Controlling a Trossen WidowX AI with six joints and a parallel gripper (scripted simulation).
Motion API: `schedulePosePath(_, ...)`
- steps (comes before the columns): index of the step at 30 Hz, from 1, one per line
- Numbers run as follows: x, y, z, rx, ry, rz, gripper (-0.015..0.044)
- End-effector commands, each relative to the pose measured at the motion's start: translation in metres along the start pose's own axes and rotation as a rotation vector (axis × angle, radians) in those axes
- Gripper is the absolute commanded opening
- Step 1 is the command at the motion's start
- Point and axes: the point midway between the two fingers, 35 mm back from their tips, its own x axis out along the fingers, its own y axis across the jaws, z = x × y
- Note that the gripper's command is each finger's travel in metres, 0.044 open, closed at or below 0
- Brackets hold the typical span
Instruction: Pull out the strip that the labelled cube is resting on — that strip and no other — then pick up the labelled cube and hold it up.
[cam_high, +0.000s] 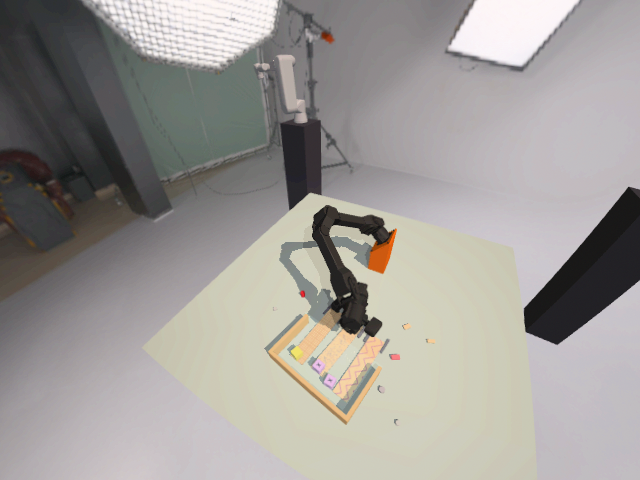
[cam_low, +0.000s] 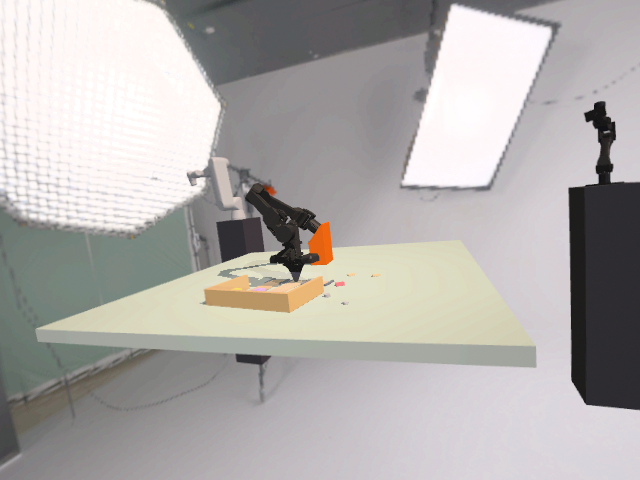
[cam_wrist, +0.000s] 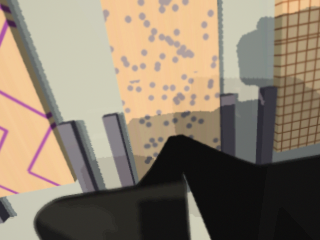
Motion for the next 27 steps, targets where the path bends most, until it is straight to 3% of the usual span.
schedulePosePath(1, 0.003, 0.000, -0.010, -0.008, 0.015, -0.002, 0.0000)
schedulePosePath(14, -0.006, -0.001, 0.000, -0.008, 0.015, -0.002, 0.0000)
schedulePosePath(27, 0.001, -0.001, -0.018, -0.009, 0.016, -0.002, 0.0000)
